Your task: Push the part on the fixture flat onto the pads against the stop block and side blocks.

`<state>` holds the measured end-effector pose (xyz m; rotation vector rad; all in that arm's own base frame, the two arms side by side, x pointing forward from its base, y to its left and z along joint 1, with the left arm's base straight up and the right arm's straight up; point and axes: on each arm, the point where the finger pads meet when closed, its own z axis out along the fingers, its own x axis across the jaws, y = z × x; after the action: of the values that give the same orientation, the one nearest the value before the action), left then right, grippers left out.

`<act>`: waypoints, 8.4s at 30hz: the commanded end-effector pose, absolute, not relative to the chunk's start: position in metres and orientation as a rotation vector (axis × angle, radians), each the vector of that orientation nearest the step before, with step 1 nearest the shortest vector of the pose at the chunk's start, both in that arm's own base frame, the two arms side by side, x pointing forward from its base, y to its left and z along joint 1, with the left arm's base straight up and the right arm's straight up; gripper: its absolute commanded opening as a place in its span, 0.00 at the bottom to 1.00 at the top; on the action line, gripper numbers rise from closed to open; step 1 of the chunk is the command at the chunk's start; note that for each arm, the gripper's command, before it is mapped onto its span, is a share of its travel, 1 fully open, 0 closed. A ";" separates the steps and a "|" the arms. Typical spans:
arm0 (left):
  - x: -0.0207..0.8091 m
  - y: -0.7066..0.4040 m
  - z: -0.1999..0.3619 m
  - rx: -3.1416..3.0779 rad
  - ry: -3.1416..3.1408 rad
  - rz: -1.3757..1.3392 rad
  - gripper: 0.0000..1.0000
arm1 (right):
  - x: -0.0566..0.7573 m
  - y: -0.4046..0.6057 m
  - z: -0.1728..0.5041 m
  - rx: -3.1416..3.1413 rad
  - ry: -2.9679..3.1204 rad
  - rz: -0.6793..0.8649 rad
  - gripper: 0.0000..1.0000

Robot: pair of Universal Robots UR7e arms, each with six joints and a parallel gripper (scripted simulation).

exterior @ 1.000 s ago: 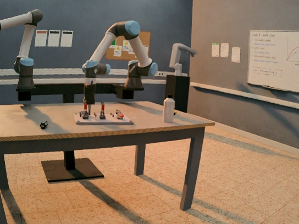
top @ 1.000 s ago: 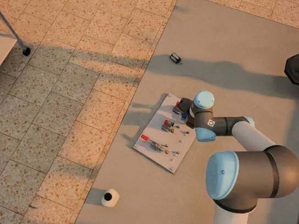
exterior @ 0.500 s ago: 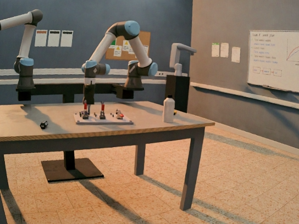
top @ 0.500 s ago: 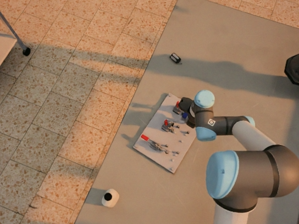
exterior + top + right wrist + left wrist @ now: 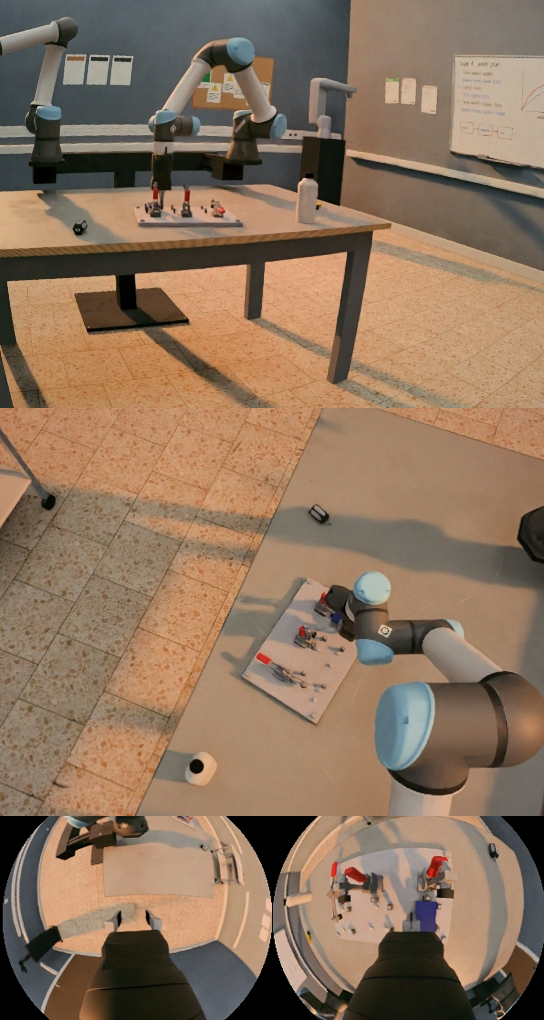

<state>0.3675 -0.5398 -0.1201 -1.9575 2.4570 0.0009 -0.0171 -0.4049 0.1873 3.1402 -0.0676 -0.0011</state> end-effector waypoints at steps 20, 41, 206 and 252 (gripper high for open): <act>0.365 -0.547 -0.119 -1.955 2.462 -0.005 0.00 | -0.018 -0.404 0.187 3.141 -0.069 0.000 1.00; 0.370 -0.529 -0.119 -1.958 2.459 -0.003 0.00 | -0.018 -0.404 0.187 3.141 -0.069 0.000 1.00; 0.371 -0.523 -0.079 -1.960 2.457 -0.002 0.00 | -0.018 -0.404 0.187 3.141 -0.069 0.000 1.00; 0.292 -0.555 -0.078 -1.958 2.459 -0.003 0.00 | -0.018 -0.404 0.187 3.141 -0.069 0.000 1.00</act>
<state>0.2959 -0.5526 -0.0800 -1.9563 2.4585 0.0012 -0.0171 -0.4049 0.1873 3.1402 -0.0676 -0.0011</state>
